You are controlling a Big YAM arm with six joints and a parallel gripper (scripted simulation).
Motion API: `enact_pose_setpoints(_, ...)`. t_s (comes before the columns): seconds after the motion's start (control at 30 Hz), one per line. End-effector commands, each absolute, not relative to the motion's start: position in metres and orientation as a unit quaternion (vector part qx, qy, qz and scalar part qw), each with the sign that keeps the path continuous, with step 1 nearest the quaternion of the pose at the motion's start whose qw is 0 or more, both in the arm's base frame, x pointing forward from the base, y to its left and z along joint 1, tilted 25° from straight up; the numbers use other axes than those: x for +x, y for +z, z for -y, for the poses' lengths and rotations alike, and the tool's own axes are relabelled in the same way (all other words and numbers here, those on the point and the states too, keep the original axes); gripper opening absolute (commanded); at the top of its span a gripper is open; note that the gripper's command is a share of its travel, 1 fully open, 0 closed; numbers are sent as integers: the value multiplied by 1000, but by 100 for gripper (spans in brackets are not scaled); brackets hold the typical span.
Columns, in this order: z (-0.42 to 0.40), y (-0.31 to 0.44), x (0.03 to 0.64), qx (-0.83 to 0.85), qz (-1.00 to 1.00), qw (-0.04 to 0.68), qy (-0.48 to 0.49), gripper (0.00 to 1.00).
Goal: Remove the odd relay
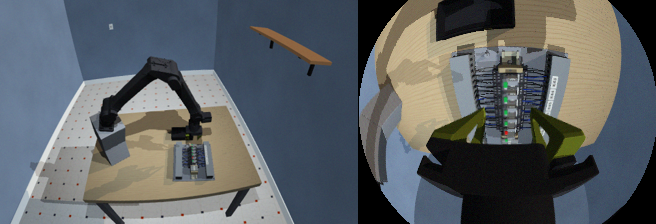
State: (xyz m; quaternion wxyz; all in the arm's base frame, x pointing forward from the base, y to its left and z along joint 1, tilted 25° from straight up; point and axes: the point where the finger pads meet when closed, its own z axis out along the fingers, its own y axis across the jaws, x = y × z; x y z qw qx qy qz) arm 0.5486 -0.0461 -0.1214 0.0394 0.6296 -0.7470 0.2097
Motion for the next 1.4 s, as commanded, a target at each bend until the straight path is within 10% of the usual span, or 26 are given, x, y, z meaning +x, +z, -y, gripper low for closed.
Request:
enact_pose_setpoints(0.0,46,-101,562,621,751,22,223,59)
enact_pose_setpoints(1.37,95,-94,550,623,749,23,223,59)
